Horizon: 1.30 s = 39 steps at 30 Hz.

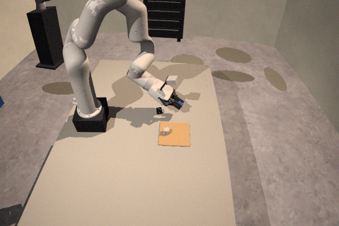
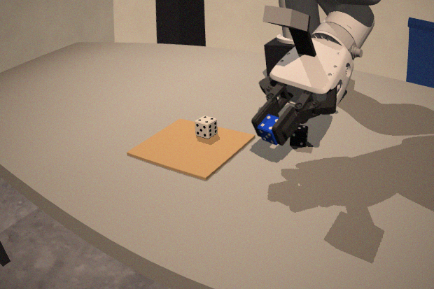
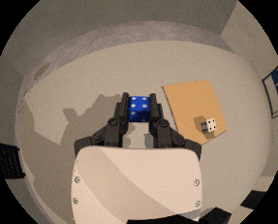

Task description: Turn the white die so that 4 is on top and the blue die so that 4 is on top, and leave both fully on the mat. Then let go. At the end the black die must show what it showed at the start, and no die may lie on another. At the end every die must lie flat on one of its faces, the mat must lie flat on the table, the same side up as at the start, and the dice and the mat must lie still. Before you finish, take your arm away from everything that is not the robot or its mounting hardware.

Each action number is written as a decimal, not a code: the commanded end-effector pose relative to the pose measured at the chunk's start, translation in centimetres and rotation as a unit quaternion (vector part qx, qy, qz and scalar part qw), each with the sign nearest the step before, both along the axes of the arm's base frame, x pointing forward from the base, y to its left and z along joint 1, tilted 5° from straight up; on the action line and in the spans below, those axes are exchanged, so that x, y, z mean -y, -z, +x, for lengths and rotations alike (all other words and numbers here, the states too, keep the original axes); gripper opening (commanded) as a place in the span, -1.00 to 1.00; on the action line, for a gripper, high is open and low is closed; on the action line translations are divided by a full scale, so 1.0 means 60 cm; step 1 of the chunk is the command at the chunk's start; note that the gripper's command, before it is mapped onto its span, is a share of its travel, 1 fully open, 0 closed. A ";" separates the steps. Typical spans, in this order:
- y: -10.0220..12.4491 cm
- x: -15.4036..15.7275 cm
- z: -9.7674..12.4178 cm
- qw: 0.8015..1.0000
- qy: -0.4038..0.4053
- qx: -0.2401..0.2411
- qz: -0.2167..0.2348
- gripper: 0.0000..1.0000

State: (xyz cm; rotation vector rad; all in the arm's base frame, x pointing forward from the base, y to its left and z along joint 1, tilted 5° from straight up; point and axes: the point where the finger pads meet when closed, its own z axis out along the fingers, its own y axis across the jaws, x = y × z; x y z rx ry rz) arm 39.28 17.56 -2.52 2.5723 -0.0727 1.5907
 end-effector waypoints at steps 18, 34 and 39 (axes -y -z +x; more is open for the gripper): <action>0.057 0.003 0.003 1.000 0.000 0.001 0.001 -0.58; 0.057 0.003 0.003 1.000 0.000 0.001 0.001 -0.58; 0.057 0.003 0.003 1.000 0.000 0.001 0.001 -0.58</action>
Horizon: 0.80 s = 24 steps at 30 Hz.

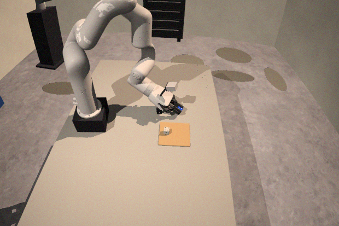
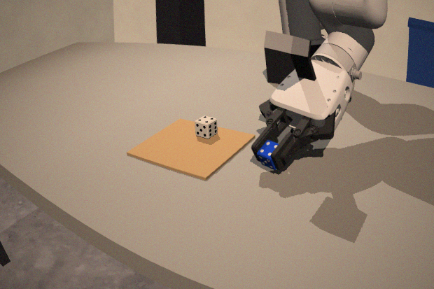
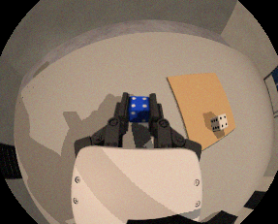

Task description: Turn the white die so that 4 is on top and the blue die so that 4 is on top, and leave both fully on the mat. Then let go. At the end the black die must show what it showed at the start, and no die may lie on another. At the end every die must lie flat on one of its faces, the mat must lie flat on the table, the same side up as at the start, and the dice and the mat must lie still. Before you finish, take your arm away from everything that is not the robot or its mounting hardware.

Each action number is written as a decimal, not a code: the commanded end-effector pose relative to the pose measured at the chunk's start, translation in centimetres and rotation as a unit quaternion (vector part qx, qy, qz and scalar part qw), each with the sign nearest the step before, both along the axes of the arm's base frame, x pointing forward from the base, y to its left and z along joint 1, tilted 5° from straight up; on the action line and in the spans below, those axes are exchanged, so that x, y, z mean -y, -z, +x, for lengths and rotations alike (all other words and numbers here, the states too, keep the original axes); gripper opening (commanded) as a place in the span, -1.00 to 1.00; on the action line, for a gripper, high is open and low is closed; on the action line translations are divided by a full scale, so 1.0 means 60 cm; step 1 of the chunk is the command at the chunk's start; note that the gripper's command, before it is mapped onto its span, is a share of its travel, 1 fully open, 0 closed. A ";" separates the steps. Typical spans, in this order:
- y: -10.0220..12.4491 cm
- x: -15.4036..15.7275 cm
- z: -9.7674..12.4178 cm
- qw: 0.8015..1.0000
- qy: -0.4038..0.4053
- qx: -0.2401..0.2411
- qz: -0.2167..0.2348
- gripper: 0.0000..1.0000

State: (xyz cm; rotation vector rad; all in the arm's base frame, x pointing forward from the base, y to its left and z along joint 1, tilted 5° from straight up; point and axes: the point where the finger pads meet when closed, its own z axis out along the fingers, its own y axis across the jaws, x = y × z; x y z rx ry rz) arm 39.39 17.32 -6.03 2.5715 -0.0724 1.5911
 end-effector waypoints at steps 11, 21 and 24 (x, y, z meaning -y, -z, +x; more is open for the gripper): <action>-0.001 -0.001 0.001 1.000 0.000 0.001 0.001 -0.58; 0.003 -0.001 0.001 1.000 0.000 0.001 0.001 -0.58; 0.004 -0.001 0.001 1.000 0.000 0.001 0.001 -0.58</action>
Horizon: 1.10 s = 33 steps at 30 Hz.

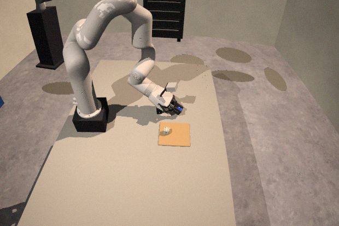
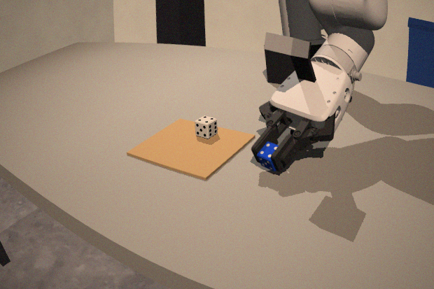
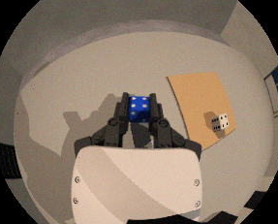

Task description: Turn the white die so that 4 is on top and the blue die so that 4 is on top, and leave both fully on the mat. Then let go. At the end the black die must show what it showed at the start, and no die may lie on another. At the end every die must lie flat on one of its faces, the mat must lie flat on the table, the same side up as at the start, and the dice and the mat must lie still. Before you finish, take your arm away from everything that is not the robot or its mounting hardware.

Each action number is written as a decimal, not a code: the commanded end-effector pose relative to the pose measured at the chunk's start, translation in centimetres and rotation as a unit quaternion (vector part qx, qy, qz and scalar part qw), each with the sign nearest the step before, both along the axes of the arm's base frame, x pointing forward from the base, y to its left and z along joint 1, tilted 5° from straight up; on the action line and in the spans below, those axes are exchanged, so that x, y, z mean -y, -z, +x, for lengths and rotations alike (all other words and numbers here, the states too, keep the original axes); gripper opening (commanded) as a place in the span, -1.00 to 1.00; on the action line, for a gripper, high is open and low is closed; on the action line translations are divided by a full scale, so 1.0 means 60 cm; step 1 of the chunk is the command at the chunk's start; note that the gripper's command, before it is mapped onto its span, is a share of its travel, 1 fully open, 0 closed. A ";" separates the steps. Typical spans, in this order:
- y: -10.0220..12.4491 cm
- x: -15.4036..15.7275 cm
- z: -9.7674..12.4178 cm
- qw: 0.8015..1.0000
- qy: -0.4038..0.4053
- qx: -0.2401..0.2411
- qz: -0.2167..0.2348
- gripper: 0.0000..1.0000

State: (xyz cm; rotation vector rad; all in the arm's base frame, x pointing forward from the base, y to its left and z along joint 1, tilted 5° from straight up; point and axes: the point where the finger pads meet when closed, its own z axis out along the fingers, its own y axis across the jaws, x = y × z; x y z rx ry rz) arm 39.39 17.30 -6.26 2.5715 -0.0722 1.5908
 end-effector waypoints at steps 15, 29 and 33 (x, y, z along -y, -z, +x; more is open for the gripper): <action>0.013 0.000 0.002 1.000 0.000 0.001 0.001 -0.58; 0.013 0.000 0.002 1.000 0.000 0.001 0.001 -0.58; 0.013 0.000 0.002 1.000 0.000 0.001 0.001 -0.58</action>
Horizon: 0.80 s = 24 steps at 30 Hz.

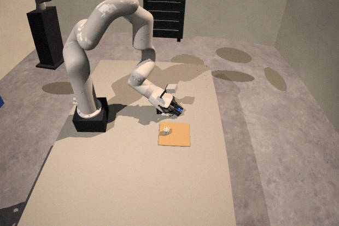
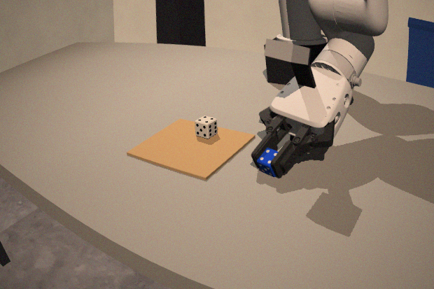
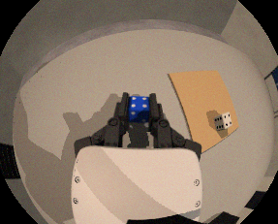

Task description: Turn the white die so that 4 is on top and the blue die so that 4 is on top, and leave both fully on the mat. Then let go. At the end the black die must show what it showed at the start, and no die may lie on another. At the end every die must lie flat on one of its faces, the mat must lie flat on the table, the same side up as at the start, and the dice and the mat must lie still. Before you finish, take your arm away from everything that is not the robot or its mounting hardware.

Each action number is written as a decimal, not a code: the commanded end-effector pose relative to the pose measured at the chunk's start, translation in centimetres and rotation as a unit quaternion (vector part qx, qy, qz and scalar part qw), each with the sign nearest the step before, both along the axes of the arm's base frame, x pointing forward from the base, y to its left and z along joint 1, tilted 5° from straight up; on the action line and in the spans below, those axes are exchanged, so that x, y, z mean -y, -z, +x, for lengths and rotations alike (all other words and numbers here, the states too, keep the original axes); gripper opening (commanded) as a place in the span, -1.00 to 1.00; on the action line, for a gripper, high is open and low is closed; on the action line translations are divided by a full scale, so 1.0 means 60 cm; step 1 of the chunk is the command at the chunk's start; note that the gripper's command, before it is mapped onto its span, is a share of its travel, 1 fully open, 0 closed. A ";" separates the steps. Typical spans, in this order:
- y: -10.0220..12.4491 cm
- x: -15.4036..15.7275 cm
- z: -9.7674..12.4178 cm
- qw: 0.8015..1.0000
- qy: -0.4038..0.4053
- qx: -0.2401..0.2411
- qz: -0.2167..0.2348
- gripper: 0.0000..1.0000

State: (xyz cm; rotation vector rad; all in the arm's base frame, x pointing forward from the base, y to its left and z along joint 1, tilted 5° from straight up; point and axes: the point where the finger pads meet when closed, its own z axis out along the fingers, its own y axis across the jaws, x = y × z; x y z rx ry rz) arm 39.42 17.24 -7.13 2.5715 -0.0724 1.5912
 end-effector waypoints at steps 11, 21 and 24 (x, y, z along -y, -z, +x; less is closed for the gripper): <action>-0.001 -0.001 0.001 1.000 0.000 0.001 0.001 -0.58; -0.001 -0.001 0.001 1.000 0.000 0.001 0.001 -0.50; -0.001 -0.001 0.001 1.000 0.000 0.001 0.001 -0.42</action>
